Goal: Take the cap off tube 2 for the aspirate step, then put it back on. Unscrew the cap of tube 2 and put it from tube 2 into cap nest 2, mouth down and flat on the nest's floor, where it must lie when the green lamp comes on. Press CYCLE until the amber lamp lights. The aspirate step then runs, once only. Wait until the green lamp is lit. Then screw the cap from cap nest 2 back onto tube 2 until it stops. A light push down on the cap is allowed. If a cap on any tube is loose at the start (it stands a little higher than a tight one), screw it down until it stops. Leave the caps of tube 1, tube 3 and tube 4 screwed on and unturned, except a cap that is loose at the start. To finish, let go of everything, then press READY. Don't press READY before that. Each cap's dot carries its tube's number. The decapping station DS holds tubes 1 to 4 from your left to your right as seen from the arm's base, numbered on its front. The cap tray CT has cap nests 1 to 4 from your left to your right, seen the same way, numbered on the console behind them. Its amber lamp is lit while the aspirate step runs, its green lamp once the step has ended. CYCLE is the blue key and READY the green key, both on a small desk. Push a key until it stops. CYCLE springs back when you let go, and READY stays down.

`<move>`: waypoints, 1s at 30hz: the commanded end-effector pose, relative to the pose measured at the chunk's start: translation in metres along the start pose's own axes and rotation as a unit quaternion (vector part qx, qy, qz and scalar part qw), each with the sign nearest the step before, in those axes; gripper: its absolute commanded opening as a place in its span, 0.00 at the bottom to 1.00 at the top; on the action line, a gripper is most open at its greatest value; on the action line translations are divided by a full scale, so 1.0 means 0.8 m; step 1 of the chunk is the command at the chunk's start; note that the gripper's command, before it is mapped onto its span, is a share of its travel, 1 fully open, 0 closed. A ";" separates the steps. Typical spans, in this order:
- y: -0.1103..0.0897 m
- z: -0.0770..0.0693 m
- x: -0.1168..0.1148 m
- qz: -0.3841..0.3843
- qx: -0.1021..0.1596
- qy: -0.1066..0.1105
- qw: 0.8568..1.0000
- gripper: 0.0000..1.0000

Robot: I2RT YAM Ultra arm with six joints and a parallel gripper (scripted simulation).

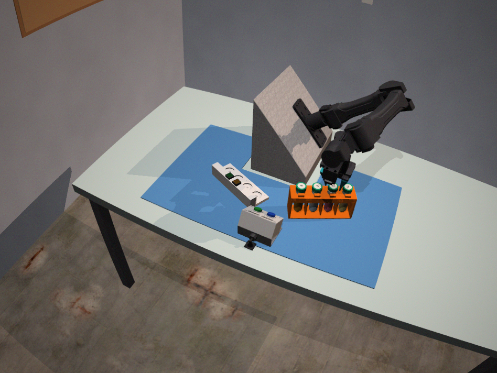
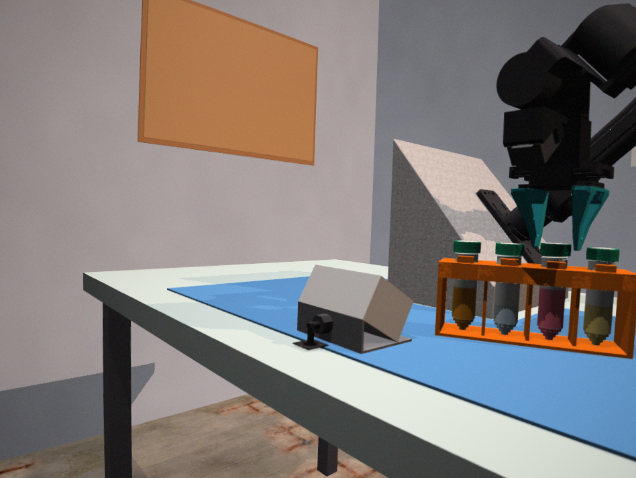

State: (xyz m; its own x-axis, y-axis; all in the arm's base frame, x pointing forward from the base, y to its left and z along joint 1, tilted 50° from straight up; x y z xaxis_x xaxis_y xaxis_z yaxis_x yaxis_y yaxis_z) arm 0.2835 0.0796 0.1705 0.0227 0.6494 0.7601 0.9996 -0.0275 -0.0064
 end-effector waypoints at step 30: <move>0.001 -0.051 -0.002 0.013 -0.007 0.000 1.000 0.00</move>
State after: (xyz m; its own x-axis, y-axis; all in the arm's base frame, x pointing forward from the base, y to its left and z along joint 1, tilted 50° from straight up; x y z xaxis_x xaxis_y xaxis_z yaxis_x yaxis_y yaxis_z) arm 0.2892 0.0538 0.1912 0.0392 0.6496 0.7593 0.9984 -0.0557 -0.0039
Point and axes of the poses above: the point where the finger pads meet when closed, its own z axis out along the fingers, its own x axis across the jaws, y = z × x, the point moved 5 cm from there along -z, back along the fingers, and after that the axes turned 1 degree about -z, right-handed, at the moved point
